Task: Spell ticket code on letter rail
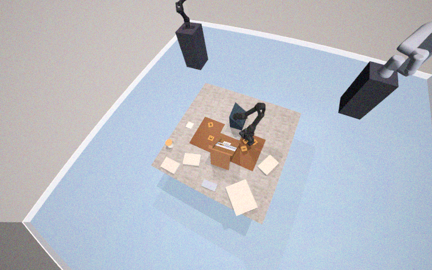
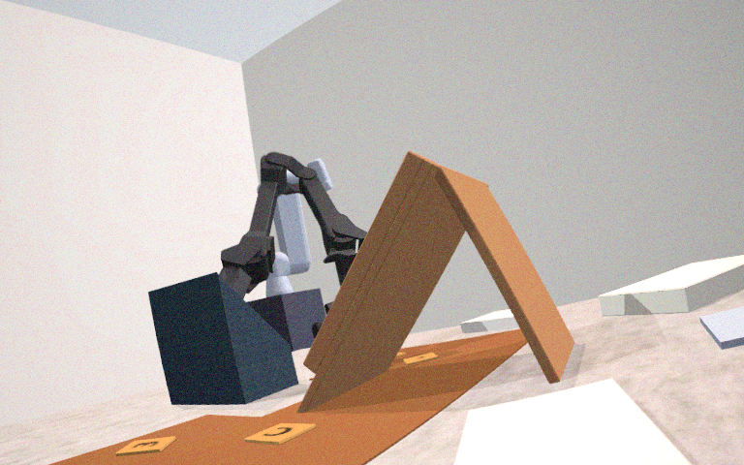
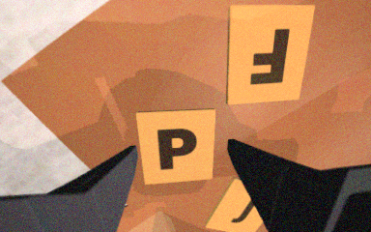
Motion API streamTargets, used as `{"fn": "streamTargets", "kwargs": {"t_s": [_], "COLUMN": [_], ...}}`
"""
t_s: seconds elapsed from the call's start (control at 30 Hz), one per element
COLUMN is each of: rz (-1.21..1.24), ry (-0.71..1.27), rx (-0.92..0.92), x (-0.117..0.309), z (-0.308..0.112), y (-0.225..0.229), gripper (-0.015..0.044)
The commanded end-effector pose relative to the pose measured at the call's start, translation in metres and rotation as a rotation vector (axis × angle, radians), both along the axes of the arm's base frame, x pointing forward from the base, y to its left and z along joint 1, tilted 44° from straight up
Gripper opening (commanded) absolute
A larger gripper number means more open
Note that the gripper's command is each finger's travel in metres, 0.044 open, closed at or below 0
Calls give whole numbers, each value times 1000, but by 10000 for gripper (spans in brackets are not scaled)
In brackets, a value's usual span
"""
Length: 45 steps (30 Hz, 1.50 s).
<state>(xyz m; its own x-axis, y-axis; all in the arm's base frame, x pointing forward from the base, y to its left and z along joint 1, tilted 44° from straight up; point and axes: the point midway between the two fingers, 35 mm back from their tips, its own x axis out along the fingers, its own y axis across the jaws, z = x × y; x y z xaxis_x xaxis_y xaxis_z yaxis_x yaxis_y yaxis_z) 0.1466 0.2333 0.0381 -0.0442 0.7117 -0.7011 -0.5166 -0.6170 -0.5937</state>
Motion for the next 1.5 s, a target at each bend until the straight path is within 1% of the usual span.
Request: {"fn": "streamTargets", "kwargs": {"t_s": [0.0,0.9,1.4,1.47], "rz": [-5,-5,-5,-5], "ry": [10,10,10,10], "rx": [-12,-12,-12,-12], "x": [-2,-2,-1,-1], "z": [-4,-4,-4,-3], "y": [-1,-1,0,-1], "gripper": [340,340,240,188]}}
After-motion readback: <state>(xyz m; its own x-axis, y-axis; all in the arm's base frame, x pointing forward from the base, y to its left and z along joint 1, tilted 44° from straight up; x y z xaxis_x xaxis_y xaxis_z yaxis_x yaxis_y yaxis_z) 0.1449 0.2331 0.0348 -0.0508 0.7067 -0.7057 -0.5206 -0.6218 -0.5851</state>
